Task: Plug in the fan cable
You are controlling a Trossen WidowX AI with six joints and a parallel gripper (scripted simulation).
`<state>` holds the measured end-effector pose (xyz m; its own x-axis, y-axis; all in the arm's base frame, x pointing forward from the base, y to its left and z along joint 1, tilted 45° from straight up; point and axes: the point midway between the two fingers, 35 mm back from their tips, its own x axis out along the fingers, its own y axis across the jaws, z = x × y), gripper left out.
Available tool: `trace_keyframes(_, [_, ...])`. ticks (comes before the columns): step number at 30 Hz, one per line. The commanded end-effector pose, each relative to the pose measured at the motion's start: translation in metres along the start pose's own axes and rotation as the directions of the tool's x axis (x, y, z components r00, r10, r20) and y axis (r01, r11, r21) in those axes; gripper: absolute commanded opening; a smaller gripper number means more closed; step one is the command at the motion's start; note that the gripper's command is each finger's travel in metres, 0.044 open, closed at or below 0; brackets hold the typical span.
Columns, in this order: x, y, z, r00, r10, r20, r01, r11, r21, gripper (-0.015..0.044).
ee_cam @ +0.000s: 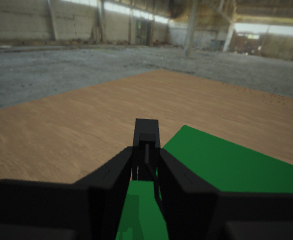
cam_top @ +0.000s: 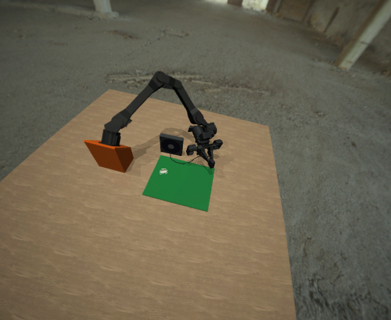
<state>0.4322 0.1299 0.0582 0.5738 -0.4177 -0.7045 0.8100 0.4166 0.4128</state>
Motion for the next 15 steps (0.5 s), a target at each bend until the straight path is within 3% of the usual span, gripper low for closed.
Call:
trace_keyframes(1, [0.000, 0.000, -0.003, 1.000, -0.002, 0.004, 0.002, 1.000, 0.003, 0.0000])
trace_keyframes(15, [-0.002, 0.000, -0.017, 1.000, -0.002, 0.004, 0.002, 1.000, 0.004, 0.0000])
